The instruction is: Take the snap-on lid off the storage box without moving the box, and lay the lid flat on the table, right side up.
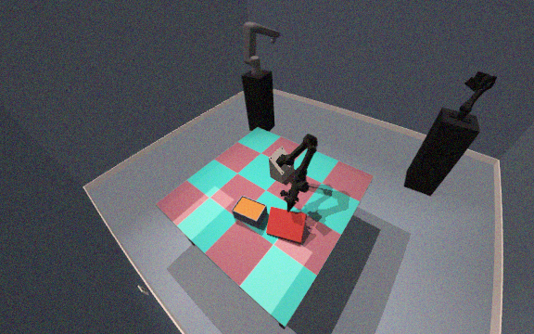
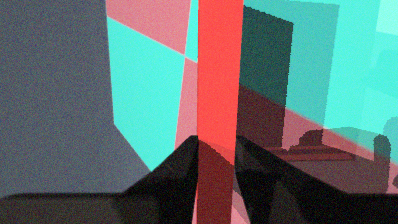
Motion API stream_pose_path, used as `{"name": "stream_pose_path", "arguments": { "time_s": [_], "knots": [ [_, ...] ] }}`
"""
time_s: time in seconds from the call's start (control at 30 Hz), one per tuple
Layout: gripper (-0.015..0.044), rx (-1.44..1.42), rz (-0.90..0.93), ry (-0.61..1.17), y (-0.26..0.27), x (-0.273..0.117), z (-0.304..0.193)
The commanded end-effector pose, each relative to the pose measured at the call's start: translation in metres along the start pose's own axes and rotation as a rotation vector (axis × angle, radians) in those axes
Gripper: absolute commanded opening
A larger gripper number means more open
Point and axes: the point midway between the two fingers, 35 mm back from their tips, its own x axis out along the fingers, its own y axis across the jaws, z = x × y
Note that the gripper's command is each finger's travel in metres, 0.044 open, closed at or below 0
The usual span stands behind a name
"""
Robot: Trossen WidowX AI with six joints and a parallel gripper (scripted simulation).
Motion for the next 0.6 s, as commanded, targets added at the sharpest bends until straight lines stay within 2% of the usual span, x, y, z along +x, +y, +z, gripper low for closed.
{"name": "stream_pose_path", "arguments": {
  "time_s": [0.0,0.57],
  "knots": [
    [0.0000,0.006,0.004,-0.011,-0.003,0.004,0.003],
    [0.0000,0.007,0.004,-0.010,-0.013,0.012,0.003]
  ]
}}
